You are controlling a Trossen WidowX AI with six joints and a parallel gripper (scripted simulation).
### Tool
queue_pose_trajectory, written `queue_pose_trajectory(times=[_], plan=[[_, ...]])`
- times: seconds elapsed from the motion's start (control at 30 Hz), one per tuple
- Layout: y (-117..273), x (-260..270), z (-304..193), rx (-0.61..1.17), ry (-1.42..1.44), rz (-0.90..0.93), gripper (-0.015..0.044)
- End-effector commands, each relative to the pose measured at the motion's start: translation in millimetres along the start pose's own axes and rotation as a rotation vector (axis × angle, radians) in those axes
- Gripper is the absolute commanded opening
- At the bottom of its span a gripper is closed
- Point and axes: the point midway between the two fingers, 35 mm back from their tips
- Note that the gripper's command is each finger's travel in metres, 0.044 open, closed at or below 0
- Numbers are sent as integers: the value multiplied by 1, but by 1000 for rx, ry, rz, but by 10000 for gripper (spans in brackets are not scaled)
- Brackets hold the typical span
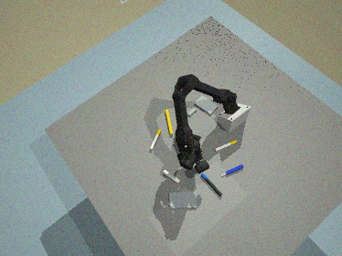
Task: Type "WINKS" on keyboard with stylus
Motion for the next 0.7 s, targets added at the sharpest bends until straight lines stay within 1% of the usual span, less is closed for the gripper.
queue_pose_trajectory(times=[0.0, 0.17, 0.37, 0.67], plan=[[2, 0, 3, -7, -5, -19, 0], [2, -2, 3, -7, -5, -19, 0], [2, -62, -2, -6, -4, -23, 0], [2, -64, -3, -6, -4, -23, 0]])
Point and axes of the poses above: the point midway between the two fingers, 35 mm back from their tips, its own y axis back along the fingers, its own x axis across the jaws, z = x × y, and after that the axes turned 5 degrees about y, right-handed
